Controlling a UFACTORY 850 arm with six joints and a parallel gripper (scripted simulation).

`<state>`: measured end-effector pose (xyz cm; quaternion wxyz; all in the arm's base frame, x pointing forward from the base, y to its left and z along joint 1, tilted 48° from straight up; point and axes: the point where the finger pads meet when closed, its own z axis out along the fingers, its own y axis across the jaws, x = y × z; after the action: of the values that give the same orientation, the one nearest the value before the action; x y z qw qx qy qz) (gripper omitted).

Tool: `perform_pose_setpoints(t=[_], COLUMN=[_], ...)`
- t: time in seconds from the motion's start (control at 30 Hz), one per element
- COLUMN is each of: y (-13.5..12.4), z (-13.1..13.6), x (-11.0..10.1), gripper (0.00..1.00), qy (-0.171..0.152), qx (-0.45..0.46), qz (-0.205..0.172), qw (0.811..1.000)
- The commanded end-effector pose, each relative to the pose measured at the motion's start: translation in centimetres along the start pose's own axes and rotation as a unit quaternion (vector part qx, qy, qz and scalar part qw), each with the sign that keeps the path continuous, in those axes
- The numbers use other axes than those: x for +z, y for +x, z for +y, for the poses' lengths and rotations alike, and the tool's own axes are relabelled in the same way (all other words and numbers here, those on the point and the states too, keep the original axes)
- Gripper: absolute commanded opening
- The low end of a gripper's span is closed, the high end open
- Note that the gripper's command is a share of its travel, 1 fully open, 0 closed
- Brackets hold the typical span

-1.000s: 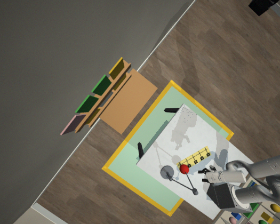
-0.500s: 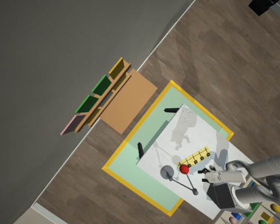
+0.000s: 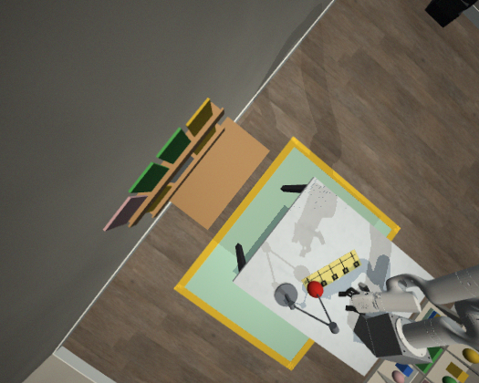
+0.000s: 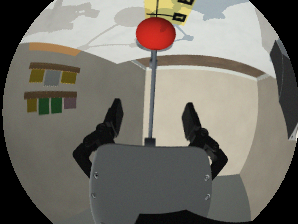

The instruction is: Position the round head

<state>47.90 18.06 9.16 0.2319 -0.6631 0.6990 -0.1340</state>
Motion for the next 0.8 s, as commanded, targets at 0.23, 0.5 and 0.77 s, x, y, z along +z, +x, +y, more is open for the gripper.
perform_pose_setpoints(t=[0.23, 0.5, 0.77], y=[-0.1, -0.1, -0.1], z=[0.0, 0.0, 0.0], x=[0.0, 1.1, 3.4], gripper=[1.00, 1.00, 1.00], qy=[0.000, 0.001, 0.001], qx=[0.000, 0.000, 0.000], qz=[0.000, -0.001, -0.002], qw=[1.000, 1.000, 1.000])
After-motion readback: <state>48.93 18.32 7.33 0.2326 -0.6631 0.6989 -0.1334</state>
